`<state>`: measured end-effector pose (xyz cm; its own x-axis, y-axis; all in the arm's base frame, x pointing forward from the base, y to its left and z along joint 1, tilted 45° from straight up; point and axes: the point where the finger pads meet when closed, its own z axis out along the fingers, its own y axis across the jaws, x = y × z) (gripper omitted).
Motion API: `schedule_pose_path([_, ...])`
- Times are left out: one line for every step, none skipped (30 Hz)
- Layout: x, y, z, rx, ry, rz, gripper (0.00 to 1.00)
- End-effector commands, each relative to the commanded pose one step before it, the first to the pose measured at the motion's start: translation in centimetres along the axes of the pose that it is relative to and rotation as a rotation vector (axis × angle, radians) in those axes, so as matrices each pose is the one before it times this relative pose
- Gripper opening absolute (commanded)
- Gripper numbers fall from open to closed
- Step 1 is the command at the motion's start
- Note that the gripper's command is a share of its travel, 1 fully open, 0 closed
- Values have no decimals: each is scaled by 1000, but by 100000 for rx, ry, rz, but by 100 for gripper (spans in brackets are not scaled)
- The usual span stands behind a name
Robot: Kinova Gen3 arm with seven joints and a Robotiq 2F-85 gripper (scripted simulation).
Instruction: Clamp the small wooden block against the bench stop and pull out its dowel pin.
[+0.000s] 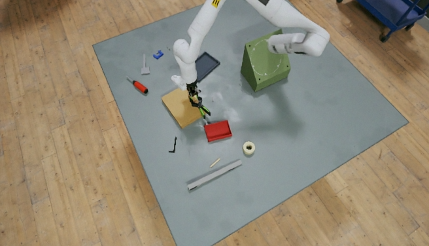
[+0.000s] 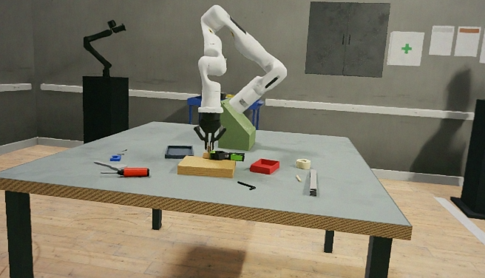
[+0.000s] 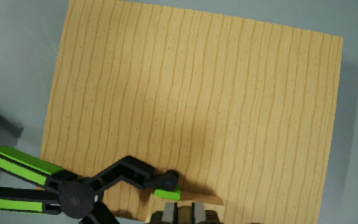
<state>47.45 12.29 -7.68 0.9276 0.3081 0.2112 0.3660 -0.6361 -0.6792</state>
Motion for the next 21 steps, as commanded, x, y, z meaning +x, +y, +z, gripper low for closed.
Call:
schedule_pose_path([97,58,-171,-221,281,1331,10])
schedule_pose_path([0,0,-1,-1,1,593,10])
schedule_pose_path([0,0,-1,-1,1,594,10])
schedule_pose_path([0,0,-1,-1,1,596,10])
schedule_pose_path([0,-1,0,1,-1,601,10])
schedule_pose_path([0,0,0,1,-1,602,10])
schedule_pose_path([0,0,0,1,-1,604,10])
schedule_pose_path([0,0,0,1,-1,606,10])
schedule_pose_path([0,0,0,1,-1,607,10])
schedule_pose_path([0,0,0,0,0,609,10])
schedule_pose_path([0,0,-1,0,0,610,10])
schedule_pose_path([0,0,-1,0,0,612,10])
schedule_pose_path([0,0,-1,0,0,614,10])
schedule_pose_path([0,0,-1,0,0,615,10])
schedule_pose_path([0,0,-1,0,0,617,10])
schedule_pose_path([0,0,-1,-1,1,619,10])
schedule_pose_path([0,0,0,0,0,0,10])
schedule_pose_path([0,0,0,0,0,0,10])
schedule_pose_path([0,0,-1,-1,1,620,10])
schedule_pose_path([0,0,-1,-1,1,622,10])
schedule_pose_path([0,0,-1,-1,1,623,10])
